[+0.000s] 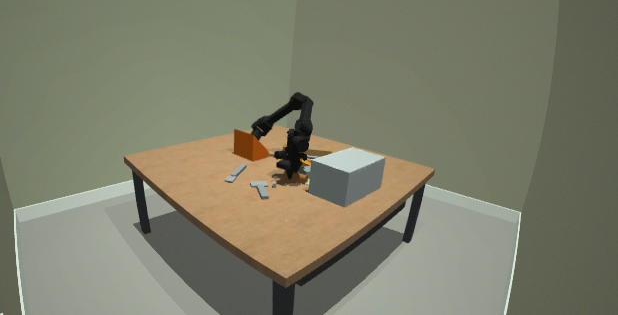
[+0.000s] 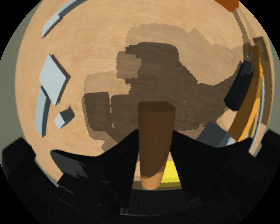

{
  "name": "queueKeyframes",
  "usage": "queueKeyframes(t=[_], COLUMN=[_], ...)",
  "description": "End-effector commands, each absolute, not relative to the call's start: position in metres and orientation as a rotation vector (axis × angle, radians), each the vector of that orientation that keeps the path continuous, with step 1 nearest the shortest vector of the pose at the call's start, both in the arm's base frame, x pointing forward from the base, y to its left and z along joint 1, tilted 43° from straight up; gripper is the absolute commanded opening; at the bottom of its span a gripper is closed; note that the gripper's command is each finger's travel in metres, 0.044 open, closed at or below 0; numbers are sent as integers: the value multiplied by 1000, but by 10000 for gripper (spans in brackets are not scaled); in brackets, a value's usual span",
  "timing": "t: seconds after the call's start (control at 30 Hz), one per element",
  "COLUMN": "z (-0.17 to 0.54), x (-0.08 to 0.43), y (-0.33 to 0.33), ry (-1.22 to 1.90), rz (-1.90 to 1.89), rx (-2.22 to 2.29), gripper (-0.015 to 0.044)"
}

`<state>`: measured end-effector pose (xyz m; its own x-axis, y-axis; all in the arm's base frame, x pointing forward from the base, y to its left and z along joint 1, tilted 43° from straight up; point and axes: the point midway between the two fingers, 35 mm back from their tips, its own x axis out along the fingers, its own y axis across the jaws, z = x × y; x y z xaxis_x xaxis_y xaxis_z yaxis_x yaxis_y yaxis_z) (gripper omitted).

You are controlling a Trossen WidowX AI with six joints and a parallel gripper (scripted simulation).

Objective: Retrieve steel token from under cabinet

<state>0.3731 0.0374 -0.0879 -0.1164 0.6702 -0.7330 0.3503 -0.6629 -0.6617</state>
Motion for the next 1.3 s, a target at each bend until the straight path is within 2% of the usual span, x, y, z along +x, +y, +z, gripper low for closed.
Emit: queueKeyframes(t=[0.0,1.27], z=[-87,-81], x=[378,411], y=[39,51], ry=[-1138,-1139], rz=[1854,1852], rx=[-1905,-1906], gripper=[0,0])
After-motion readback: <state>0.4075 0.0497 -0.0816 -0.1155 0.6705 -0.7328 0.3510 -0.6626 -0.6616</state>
